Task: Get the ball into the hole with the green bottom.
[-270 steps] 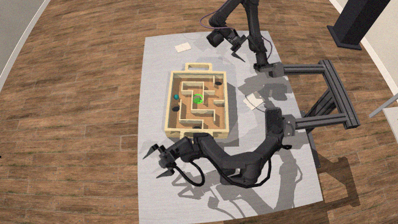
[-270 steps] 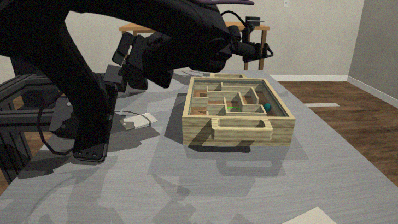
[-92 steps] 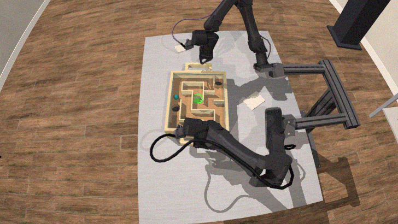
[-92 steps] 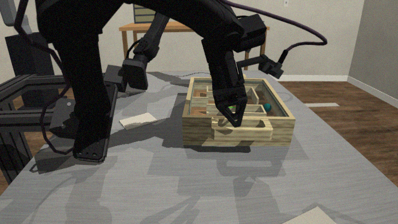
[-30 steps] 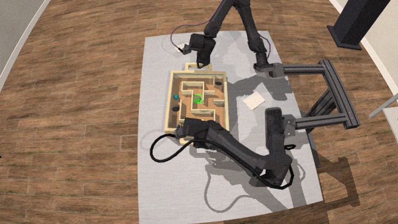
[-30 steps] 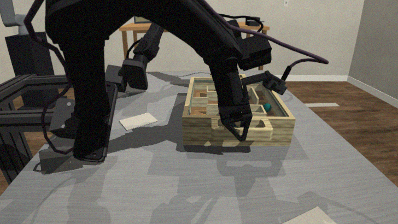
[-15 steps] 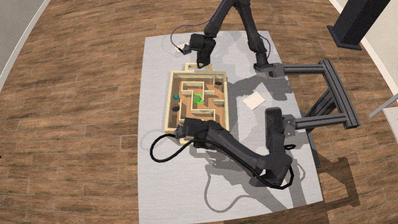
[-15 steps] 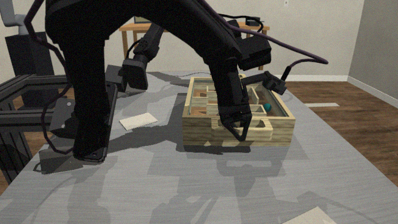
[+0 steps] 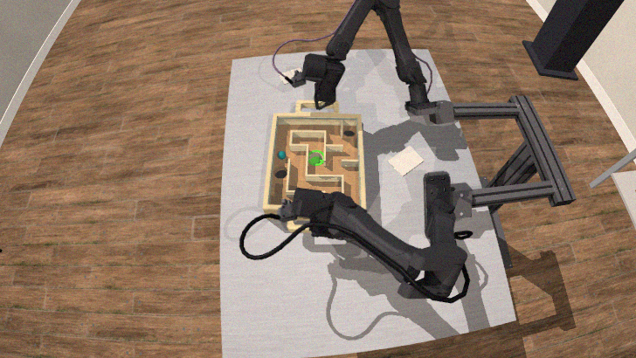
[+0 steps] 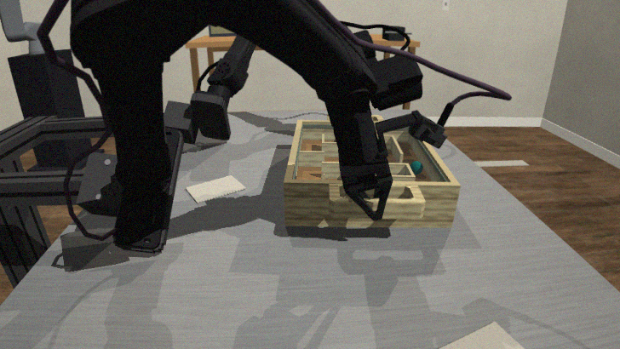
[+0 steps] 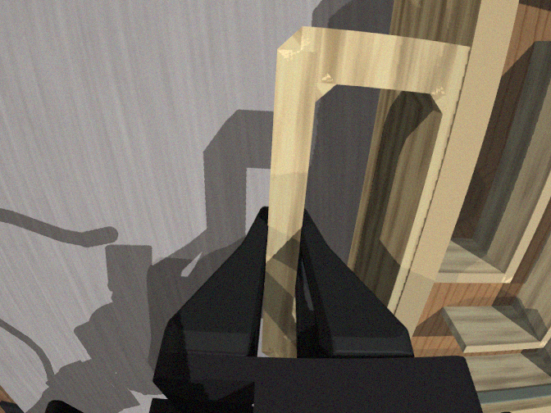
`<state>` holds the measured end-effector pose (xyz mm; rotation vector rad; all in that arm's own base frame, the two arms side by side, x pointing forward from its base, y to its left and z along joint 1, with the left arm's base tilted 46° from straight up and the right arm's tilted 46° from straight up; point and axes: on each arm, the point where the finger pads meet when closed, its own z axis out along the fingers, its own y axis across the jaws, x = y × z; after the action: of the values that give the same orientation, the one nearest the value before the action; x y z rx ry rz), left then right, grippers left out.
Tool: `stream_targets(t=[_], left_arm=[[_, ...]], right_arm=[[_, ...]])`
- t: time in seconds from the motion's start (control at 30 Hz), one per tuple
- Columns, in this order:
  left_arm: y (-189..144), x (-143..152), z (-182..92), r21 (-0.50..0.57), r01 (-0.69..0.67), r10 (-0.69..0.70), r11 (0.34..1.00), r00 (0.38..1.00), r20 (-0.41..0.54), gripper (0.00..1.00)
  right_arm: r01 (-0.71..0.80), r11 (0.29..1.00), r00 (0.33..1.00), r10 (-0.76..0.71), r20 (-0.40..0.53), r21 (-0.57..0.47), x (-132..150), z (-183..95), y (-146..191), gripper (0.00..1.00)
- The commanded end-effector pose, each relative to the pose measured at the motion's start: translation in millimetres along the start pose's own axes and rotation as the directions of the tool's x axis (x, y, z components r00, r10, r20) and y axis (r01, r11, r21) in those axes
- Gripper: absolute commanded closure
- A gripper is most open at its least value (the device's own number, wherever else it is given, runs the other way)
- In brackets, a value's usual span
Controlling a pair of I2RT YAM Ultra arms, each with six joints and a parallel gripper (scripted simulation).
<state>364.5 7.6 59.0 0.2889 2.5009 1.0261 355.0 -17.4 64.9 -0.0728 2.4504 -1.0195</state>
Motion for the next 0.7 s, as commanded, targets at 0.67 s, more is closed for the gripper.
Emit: stream_targets(t=[0.67], left_arm=[[-3.8, 2.9, -5.0, -0.003, -0.037, 0.037, 0.999, 0.999, 0.001, 1.00]], right_arm=[[-0.005, 1.000, 0.999, 0.006, 0.044, -0.016, -10.3, -10.6, 7.8, 1.00]])
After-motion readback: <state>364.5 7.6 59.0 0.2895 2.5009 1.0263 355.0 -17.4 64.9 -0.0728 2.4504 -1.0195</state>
